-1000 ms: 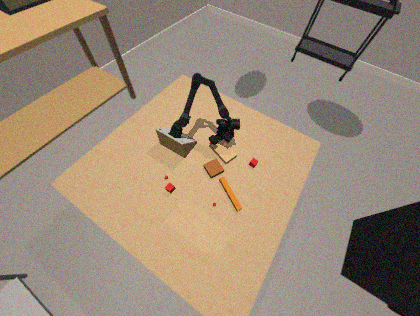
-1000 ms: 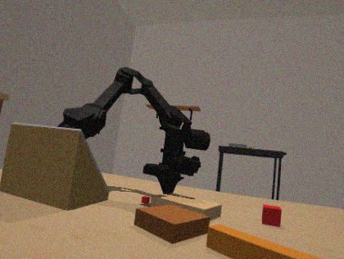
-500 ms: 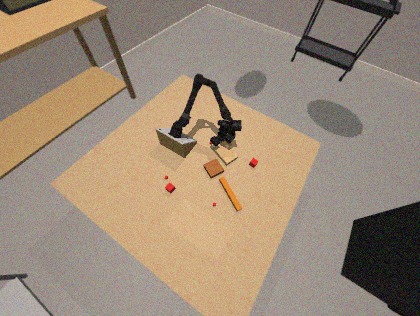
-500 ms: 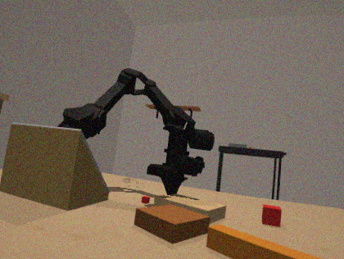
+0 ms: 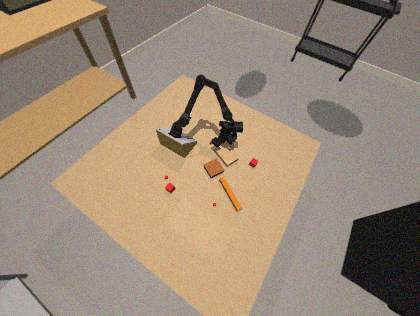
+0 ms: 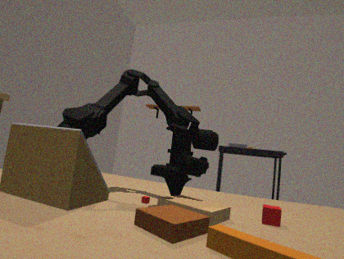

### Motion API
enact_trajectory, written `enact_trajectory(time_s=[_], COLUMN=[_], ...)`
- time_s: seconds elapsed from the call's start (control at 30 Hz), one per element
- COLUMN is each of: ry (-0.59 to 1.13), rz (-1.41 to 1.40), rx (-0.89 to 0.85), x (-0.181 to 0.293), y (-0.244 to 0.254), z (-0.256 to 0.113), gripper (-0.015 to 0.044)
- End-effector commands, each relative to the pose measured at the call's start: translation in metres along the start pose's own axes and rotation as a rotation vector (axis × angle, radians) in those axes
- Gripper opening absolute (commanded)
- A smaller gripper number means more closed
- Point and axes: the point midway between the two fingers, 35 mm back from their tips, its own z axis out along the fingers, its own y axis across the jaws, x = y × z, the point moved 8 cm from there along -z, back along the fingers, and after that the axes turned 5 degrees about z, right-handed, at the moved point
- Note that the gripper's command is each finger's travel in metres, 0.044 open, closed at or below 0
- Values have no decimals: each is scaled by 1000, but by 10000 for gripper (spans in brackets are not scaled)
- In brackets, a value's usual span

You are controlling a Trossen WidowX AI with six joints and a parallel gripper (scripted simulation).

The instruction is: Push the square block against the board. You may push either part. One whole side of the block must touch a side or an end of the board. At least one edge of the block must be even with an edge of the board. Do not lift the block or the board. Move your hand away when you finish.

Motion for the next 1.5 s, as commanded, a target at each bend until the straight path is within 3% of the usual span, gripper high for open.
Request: enact_trajectory(time_s=[0.0,0.53,1.47], ry=[-1,-1,1], rz=[5,5,7], rx=[10,11,7], x=[-6,-17,27], y=[-2,-1,-1], z=[3,3,3], gripper=[0,0,0])
